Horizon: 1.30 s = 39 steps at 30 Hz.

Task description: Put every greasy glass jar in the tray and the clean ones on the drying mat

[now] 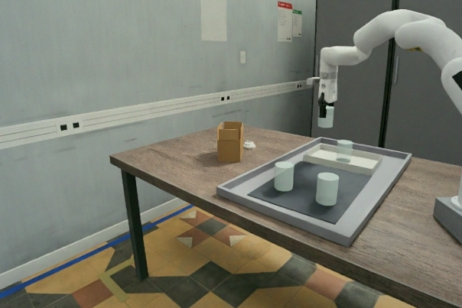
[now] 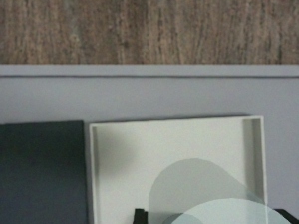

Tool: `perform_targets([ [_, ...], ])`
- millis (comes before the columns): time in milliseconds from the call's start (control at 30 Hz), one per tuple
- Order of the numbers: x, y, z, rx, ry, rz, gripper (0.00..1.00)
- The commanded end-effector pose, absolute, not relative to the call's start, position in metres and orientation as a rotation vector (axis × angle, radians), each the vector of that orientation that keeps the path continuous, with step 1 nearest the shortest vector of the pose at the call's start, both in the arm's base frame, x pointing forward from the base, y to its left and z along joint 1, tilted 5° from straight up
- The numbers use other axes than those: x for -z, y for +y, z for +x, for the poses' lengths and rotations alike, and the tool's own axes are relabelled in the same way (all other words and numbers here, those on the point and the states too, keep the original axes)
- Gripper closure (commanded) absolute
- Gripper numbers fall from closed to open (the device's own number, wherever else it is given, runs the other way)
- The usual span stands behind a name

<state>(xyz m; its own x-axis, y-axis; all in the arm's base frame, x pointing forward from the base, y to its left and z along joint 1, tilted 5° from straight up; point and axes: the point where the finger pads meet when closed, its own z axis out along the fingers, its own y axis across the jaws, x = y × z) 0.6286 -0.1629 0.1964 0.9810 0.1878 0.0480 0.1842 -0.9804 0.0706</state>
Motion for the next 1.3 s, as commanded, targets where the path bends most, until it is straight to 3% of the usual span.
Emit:
perform_targets([
  [0, -0.199, -0.164, 0.630, -0.090, 0.288, 3.060, 1.00],
  [1267, -0.116, -0.169, 0.636, -0.090, 0.288, 3.060, 1.00],
])
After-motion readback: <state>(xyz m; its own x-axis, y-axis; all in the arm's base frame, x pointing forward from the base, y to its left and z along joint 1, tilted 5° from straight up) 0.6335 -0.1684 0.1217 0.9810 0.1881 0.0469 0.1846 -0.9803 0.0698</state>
